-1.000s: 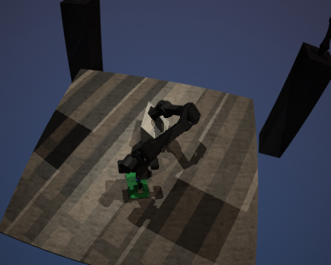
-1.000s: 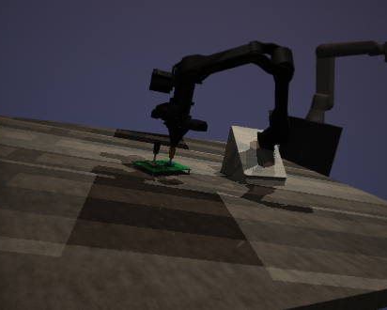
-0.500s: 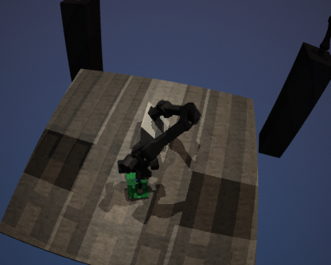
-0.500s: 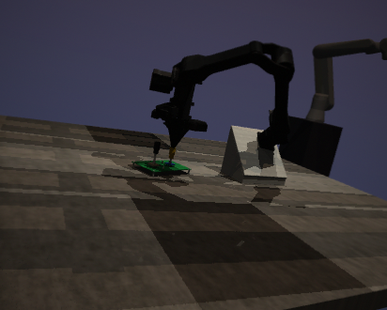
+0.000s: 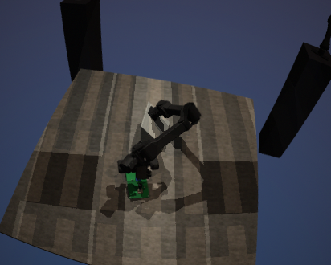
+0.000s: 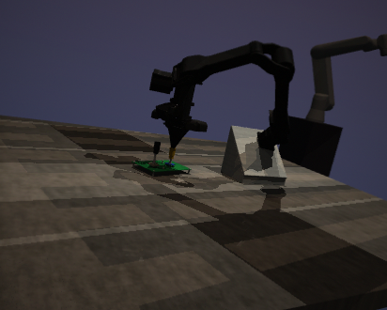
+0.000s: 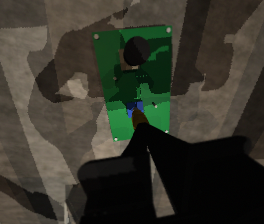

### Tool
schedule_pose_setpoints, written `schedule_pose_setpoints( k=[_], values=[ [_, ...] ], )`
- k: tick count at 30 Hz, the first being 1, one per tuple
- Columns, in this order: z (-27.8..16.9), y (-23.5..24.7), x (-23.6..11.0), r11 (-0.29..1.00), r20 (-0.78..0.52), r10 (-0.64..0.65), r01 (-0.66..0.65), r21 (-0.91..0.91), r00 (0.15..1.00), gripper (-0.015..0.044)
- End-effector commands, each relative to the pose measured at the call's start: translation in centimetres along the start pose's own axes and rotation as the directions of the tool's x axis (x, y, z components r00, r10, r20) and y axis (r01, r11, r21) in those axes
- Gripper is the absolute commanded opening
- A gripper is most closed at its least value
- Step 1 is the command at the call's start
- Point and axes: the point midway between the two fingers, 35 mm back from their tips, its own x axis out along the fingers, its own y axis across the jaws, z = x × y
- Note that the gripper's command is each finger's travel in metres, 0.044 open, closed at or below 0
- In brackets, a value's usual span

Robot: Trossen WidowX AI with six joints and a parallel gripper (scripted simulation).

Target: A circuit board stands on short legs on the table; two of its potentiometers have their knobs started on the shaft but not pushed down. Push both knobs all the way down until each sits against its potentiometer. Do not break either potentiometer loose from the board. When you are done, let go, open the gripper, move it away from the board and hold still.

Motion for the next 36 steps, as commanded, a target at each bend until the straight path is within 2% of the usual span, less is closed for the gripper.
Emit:
schedule_pose_setpoints(
  k=[1, 36],
  values=[
    [0.13, 0.1, 0.44, 1.0, -0.003, 0.002, -0.002, -0.007, 1.0, 0.0],
    [0.13, 0.12, 1.33, 1.0, -0.003, 0.003, -0.003, -0.007, 1.0, 0.0]
  ],
)
